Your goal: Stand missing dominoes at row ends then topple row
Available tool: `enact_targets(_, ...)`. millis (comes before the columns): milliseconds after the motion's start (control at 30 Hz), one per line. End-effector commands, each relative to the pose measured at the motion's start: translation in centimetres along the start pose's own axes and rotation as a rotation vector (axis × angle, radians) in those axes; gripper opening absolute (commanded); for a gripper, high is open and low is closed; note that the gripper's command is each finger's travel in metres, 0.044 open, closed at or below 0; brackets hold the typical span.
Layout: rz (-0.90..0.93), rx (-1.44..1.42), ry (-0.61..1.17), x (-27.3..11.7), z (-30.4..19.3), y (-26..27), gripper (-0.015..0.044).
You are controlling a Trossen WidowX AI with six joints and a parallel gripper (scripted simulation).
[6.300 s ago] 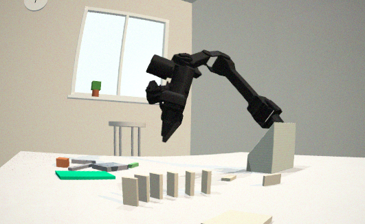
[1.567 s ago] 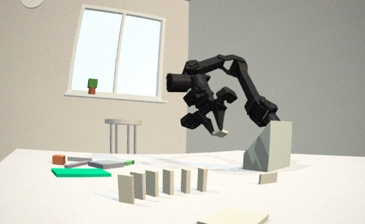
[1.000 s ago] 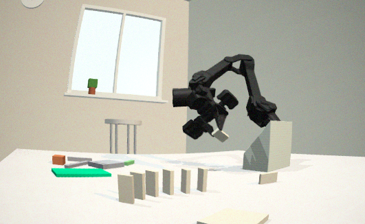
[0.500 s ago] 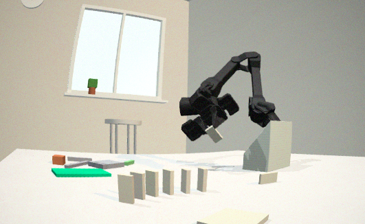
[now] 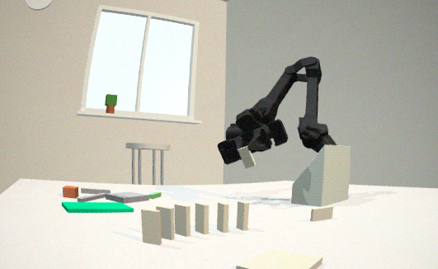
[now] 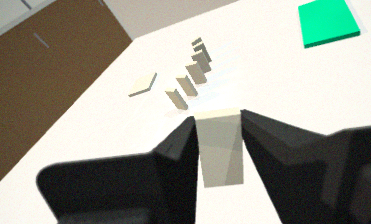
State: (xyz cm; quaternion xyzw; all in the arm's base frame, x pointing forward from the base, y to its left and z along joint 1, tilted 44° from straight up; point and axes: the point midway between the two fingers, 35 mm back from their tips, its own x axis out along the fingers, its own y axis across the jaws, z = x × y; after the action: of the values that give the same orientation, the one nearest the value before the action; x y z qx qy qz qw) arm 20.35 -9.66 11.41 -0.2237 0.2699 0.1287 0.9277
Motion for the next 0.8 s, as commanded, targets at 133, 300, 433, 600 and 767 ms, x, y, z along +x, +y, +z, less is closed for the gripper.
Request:
enact_targets(133,-0.105,-0.153,-0.133,-1.2,0.5,-0.3,0.0107)
enact_targets(300,-0.175,-0.255,-0.201,-2.1,0.7,-0.5,0.0107)
enact_targets(433,-0.210,-0.309,-0.231,-2.5,0.9,-0.5,0.0107)
enact_targets(600,-0.210,-0.309,-0.231,-2.5,0.9,-0.5,0.0107)
enact_targets(767,-0.210,-0.309,-0.231,-2.5,0.9,-0.5,0.0107)
